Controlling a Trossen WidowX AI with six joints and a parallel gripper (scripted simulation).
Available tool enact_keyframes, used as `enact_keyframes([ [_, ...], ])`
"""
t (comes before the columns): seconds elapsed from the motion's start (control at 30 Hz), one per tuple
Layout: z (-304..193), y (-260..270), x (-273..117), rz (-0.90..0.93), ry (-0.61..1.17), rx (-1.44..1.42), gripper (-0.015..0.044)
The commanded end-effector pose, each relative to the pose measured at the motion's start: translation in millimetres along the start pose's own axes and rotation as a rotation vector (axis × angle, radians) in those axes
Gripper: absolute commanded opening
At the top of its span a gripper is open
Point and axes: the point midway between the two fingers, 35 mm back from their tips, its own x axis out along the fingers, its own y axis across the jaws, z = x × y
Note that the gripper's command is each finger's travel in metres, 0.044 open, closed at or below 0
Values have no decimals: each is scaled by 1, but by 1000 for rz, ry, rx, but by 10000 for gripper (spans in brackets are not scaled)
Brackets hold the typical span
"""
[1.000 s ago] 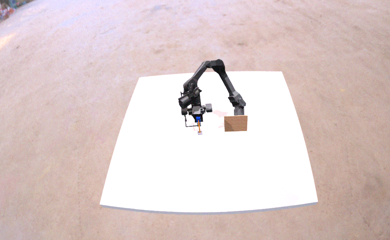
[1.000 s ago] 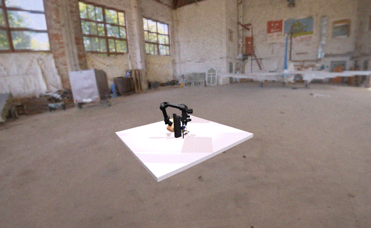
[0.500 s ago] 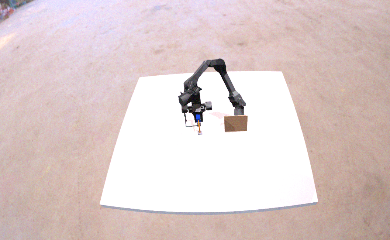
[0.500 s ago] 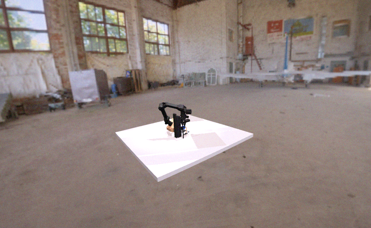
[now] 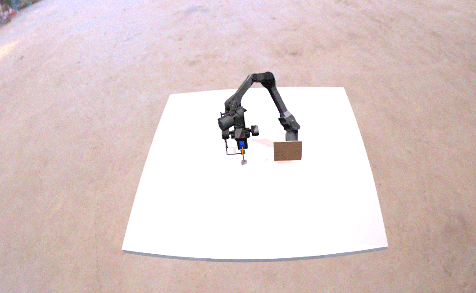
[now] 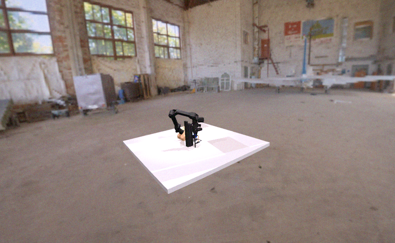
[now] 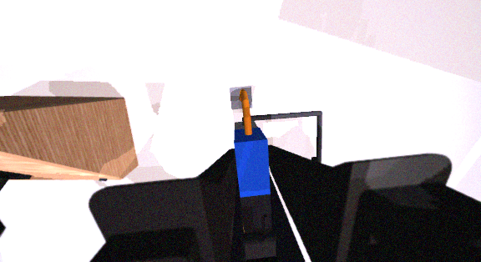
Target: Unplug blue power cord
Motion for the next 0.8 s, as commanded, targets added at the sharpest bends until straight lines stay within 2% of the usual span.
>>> enact_keyframes([
  [0.0, 0, 0, -1, 0, 0, -1, 28],
  [0.17, 0, 0, -1, 0, 0, -1, 0],
  [0.77, 27, -2, -2, -2, -3, -3, 0],
])
